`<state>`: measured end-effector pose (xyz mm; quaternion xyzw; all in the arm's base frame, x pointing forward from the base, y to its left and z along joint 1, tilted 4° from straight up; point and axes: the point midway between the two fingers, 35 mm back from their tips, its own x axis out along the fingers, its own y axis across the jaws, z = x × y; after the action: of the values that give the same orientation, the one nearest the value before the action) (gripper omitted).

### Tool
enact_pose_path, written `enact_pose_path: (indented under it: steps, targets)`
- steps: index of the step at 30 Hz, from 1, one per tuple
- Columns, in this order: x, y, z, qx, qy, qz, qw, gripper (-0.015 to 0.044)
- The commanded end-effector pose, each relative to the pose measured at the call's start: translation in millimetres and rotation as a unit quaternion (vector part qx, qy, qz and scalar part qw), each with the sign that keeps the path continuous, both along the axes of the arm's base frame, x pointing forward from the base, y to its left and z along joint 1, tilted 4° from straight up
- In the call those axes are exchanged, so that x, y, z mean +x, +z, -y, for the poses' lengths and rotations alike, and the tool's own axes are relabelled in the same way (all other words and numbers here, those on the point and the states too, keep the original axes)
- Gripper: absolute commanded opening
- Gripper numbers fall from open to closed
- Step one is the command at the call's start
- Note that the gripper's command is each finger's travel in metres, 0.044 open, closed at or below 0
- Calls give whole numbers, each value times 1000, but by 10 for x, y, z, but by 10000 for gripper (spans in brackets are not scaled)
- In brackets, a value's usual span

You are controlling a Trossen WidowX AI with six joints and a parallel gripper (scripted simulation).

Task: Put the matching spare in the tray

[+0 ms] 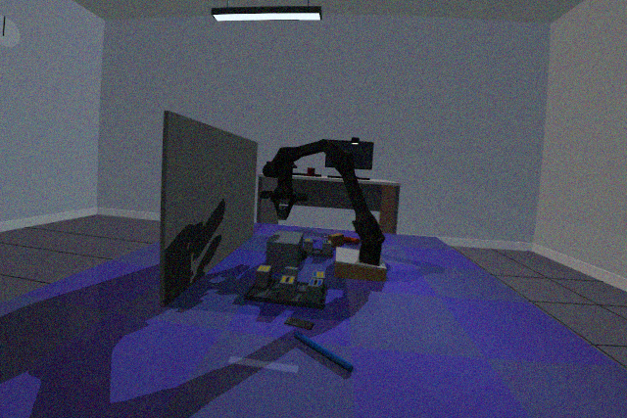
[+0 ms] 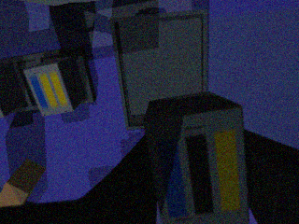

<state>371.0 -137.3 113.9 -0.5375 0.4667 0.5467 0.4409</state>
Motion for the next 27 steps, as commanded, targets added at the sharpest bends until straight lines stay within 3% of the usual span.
enact_pose_path:
  steps: [1,27]
  targets:
    - [0,-38,6,-1,3,-1,1000,0]
    - [11,-243,18,-1,3,-1,1000,0]
